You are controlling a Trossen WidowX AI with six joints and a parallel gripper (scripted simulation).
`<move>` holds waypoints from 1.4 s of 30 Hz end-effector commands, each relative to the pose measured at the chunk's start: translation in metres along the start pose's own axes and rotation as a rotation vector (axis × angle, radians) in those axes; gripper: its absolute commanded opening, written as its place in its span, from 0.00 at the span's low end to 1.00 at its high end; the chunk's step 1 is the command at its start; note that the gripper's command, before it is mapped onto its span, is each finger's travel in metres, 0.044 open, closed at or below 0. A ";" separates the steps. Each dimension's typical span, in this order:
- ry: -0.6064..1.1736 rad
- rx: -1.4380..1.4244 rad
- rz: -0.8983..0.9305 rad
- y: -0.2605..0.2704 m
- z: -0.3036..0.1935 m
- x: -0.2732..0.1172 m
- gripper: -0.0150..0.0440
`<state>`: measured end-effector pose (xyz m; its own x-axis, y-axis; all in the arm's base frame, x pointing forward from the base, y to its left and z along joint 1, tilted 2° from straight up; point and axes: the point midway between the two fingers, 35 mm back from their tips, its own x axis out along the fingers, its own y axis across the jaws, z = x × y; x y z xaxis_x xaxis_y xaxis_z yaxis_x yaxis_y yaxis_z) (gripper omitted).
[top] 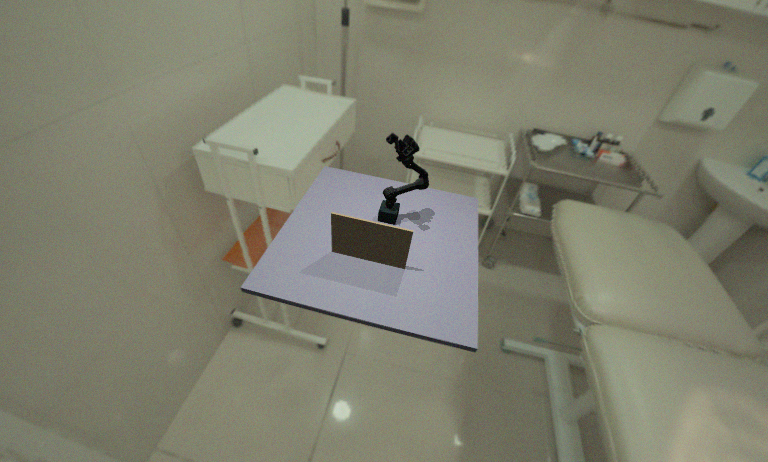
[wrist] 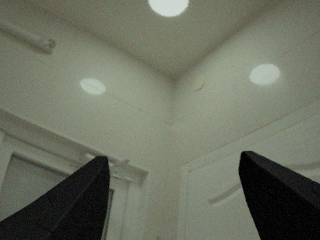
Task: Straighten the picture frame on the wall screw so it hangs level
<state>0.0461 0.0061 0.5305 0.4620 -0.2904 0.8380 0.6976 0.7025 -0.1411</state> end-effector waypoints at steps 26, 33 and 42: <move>1.210 1.839 -0.361 0.094 -0.313 -0.207 0.69; 1.210 1.839 -0.361 0.094 -0.313 -0.207 0.69; 1.210 1.839 -0.361 0.094 -0.313 -0.207 0.69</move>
<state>0.1877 -0.0724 0.1783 0.9891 -0.1460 -0.0214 0.0199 -0.0120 0.9997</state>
